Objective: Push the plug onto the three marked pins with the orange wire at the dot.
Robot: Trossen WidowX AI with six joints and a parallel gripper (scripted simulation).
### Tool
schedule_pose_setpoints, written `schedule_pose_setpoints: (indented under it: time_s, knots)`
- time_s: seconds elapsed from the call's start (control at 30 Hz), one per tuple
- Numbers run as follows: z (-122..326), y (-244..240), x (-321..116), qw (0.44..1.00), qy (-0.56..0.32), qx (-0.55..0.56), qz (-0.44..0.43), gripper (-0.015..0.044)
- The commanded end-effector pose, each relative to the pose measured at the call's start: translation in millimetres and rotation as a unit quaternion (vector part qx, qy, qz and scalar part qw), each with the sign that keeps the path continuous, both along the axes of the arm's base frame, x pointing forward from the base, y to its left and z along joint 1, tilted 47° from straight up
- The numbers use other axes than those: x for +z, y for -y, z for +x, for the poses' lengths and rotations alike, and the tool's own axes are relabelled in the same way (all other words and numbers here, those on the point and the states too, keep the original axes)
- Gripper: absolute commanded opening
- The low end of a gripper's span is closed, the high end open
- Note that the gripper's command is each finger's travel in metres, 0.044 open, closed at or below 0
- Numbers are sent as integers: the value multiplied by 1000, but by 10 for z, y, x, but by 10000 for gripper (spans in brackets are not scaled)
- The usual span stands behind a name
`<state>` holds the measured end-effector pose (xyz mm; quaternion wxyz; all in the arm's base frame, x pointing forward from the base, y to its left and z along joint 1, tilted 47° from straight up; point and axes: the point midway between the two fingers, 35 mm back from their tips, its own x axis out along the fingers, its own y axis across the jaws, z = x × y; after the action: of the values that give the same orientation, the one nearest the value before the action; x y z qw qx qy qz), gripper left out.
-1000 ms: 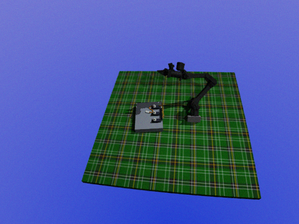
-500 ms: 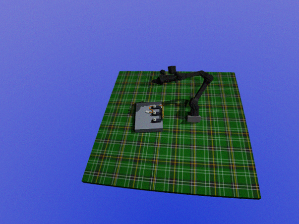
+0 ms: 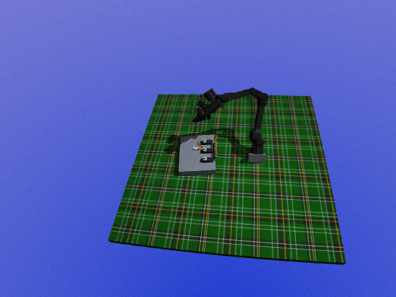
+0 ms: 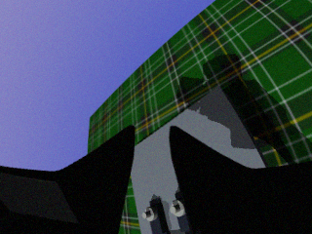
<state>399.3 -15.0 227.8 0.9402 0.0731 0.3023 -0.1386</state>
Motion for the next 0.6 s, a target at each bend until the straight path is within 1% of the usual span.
schedule_pose_setpoints:
  time_s: [0.0, 0.27, 0.57]
  knots:
    - [87, 18, -199, 998, -60, -33, -2, 115]
    - [178, 57, -604, 979, -178, -94, -26, 115]
    - [197, 99, -1016, 938, -298, -156, -83, 115]
